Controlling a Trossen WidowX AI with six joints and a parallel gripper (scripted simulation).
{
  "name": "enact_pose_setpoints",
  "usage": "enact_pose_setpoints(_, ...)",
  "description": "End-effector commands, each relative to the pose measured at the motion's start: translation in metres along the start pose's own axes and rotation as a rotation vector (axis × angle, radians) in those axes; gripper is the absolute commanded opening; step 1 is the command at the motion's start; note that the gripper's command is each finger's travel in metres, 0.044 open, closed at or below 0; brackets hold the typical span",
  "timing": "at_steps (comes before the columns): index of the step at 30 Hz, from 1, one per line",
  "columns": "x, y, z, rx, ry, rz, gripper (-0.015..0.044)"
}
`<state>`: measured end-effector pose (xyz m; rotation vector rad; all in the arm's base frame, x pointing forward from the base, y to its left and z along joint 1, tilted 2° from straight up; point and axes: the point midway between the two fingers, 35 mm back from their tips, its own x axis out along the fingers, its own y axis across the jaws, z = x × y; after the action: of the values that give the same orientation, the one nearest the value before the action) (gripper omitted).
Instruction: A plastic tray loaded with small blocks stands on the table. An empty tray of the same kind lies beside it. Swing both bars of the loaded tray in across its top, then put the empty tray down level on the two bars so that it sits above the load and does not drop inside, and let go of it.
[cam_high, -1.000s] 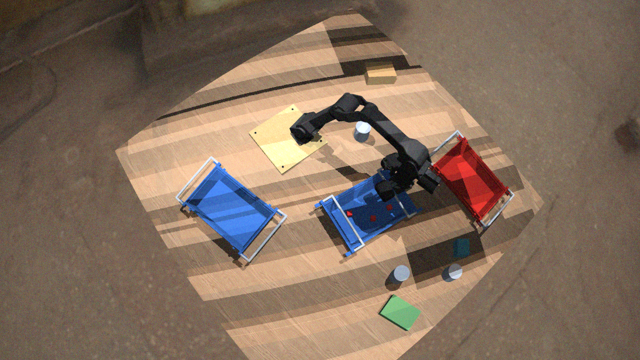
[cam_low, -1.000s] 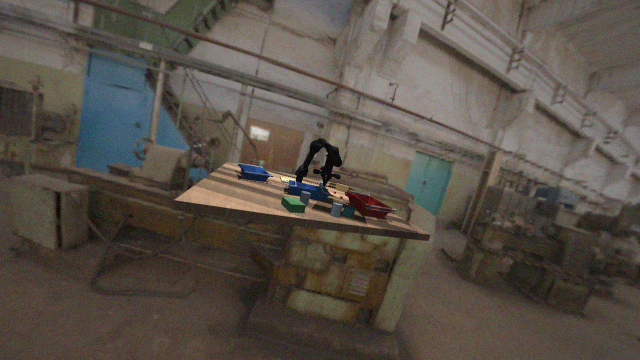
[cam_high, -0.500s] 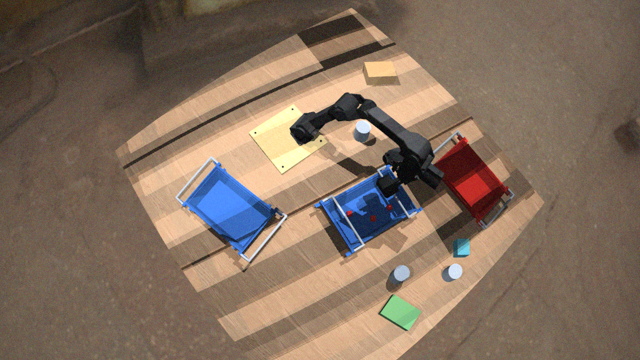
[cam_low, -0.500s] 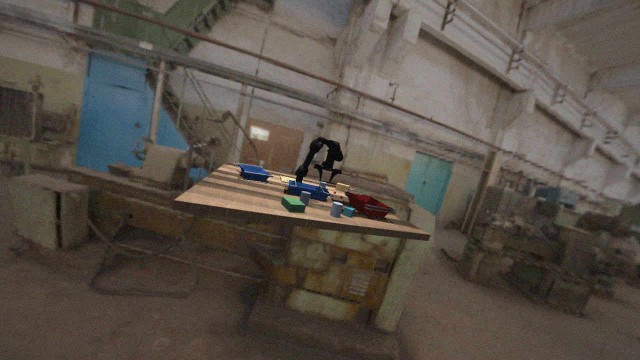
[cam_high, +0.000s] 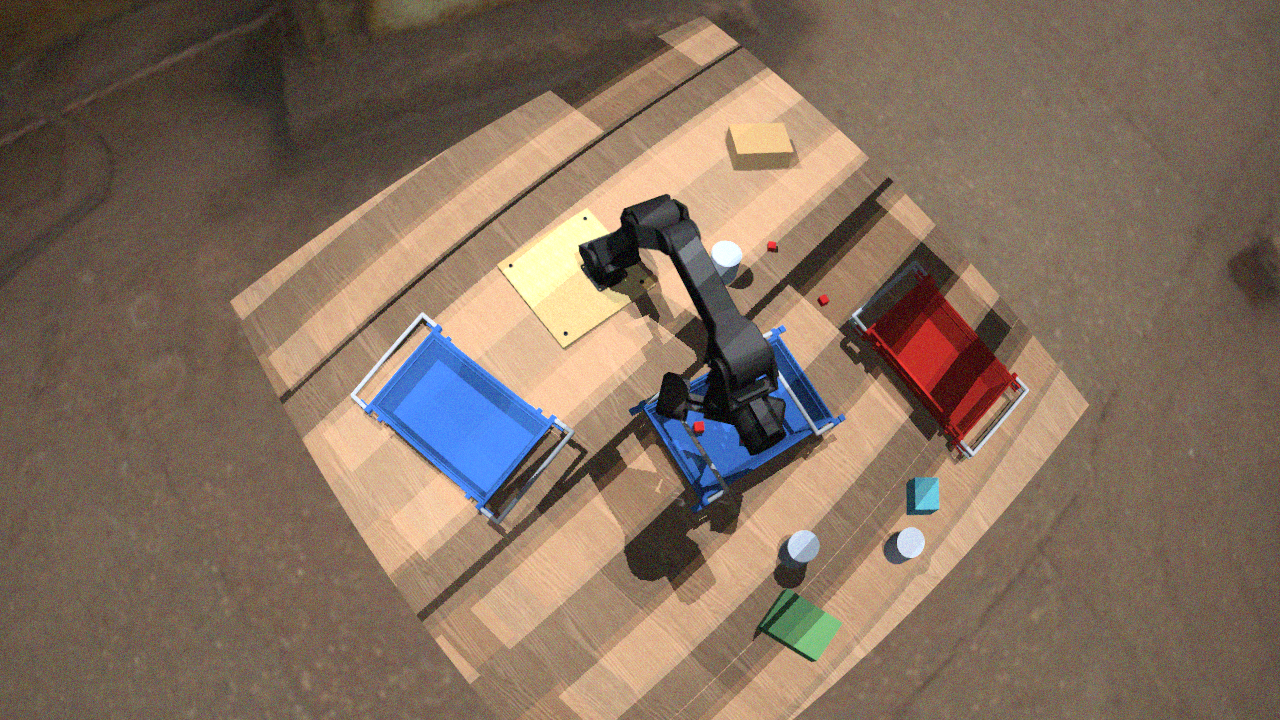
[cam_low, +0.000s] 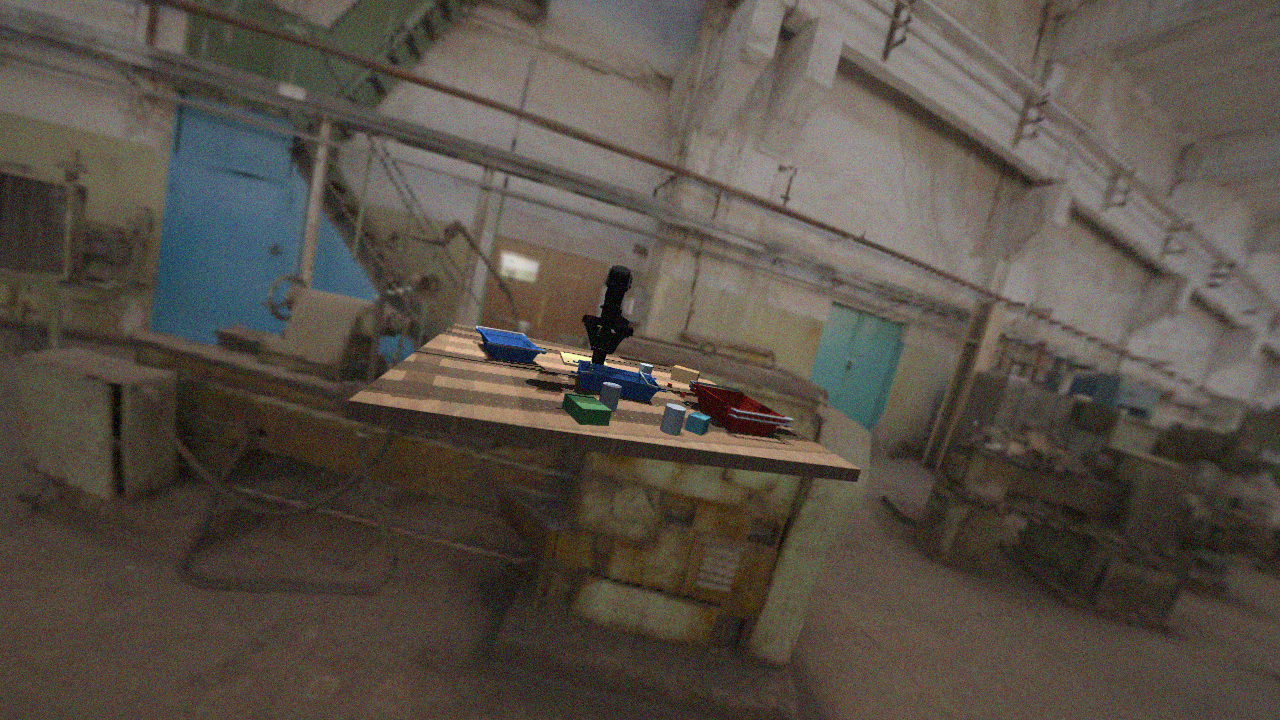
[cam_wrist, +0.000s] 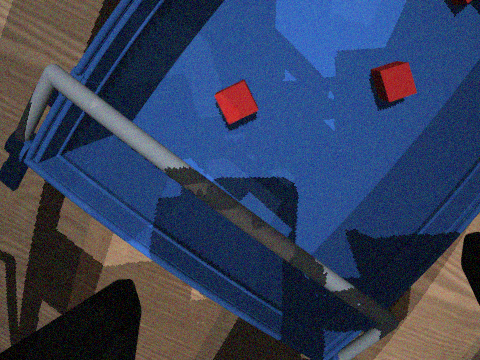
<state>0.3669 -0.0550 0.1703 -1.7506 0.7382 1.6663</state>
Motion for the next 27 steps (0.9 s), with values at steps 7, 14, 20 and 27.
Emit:
enact_pose_setpoints(7, 0.009, 0.158, -0.051, 0.779, 0.014, 0.015, 0.0440)
enact_pose_setpoints(14, 0.019, 0.275, -0.038, 1.363, 0.017, 0.025, 0.0440)
enact_pose_setpoints(20, 0.028, 0.361, 0.005, 1.864, 0.019, 0.029, 0.0440)
enact_pose_setpoints(27, 0.032, 0.379, 0.019, 1.988, 0.019, 0.030, 0.0440)
